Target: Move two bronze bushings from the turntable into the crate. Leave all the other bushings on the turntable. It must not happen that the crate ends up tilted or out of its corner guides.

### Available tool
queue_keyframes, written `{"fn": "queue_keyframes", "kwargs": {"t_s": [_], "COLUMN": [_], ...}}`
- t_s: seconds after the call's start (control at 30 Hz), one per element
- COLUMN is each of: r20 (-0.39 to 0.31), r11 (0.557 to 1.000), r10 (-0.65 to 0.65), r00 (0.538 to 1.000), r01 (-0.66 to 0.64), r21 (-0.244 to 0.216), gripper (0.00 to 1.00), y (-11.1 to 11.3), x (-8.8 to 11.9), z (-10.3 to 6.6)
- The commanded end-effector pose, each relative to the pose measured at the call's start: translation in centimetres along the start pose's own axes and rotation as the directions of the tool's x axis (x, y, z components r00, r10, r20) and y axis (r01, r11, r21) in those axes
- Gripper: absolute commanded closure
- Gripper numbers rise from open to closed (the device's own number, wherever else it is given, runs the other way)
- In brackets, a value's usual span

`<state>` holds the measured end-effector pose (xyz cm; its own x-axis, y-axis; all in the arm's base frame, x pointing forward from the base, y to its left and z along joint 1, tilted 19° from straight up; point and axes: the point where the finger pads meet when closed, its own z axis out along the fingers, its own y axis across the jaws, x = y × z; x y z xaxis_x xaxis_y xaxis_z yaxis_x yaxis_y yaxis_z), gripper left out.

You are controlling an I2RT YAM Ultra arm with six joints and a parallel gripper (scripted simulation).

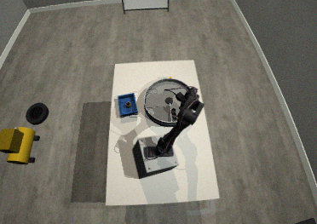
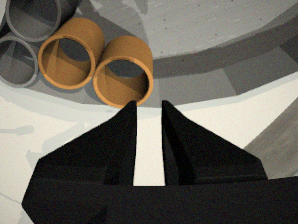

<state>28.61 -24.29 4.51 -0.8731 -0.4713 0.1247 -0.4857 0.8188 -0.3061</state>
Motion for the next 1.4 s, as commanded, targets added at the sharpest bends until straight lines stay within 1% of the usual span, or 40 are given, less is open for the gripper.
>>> {"fn": "queue_keyframes", "kwargs": {"t_s": [0.0,0.37,0.5,0.53,0.6,0.63,1.37], "r20": [0.032,0.034,0.025,0.025,0.034,0.035,0.035], "r11": [1.000,0.999,1.000,1.000,1.000,1.000,1.000], "r10": [0.001,0.001,-0.007,-0.007,-0.002,-0.002,-0.002], "r00": [0.999,0.999,1.000,1.000,0.999,0.999,0.999], "r01": [-0.002,-0.002,0.007,0.007,0.001,0.001,0.001], "r21": [0.030,0.032,0.009,0.009,0.027,0.029,0.028], "gripper": [0.85,0.85,0.85,0.85,0.85,0.85,0.85], "y": [-1.1,-1.1,0.4,0.4,-0.4,-0.4,-0.4], "x": [-0.5,-0.5,-0.5,-0.5,-0.8,-0.8,-0.8], "z": [-1.2,-1.3,-0.6,-0.7,-1.1,-1.2,-1.2]}}
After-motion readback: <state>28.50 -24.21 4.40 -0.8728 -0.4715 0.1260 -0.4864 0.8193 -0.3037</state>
